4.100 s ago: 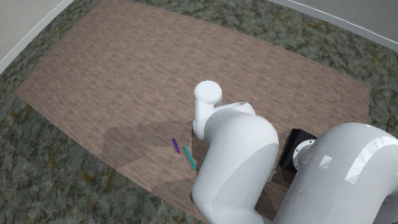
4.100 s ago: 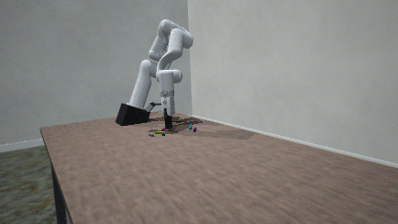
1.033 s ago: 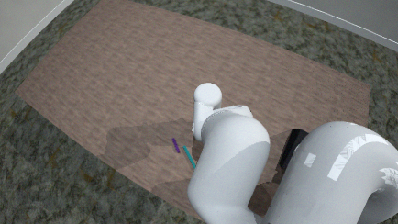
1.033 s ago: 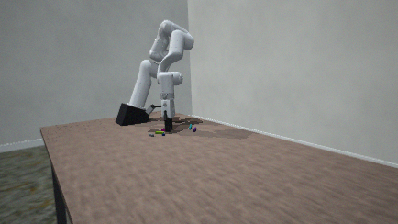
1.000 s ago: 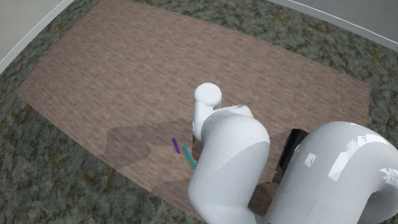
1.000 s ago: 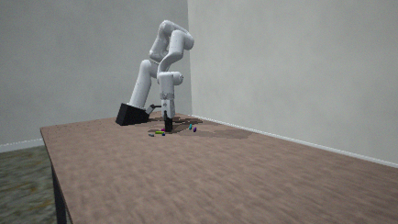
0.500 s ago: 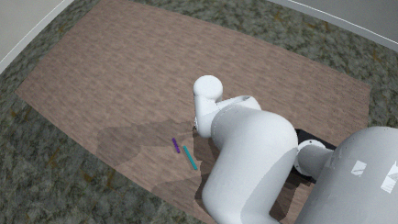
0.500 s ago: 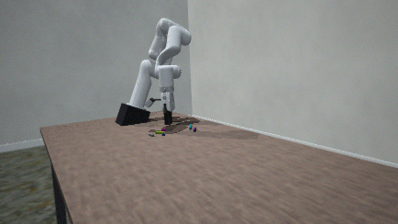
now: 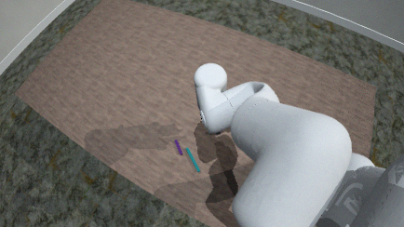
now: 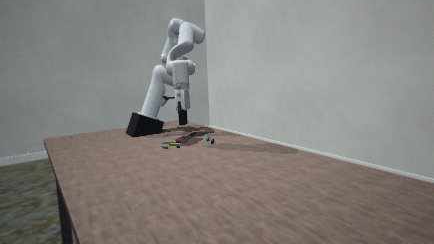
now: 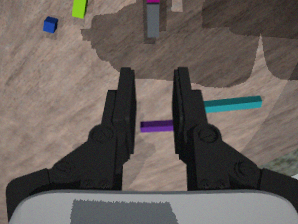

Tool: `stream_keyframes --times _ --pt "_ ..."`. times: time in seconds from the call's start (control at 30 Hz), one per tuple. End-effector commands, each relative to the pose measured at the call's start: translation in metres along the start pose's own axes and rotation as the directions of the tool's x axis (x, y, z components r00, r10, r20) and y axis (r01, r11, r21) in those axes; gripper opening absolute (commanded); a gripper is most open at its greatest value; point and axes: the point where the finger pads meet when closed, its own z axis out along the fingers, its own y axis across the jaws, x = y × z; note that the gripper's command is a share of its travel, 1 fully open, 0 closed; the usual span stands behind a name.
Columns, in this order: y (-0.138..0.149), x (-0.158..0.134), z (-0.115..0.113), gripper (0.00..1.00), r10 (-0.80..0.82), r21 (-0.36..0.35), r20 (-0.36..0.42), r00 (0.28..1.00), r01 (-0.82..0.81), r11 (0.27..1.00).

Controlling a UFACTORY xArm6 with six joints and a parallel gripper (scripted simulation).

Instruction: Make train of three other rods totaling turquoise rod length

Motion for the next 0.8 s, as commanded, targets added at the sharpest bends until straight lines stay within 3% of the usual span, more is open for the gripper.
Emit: stream_keyframes --times 0.0,0.67,0.77 --pt "-0.001 -0.001 -0.002 1.00 -0.001 0.002 0.001 1.000 0.001 1.000" --pt "-0.001 0.000 -0.002 1.00 0.003 0.002 0.001 1.000 -0.003 1.000" --pt "-0.023 0.011 0.007 1.00 0.123 0.002 0.002 0.992 -0.123 0.992"
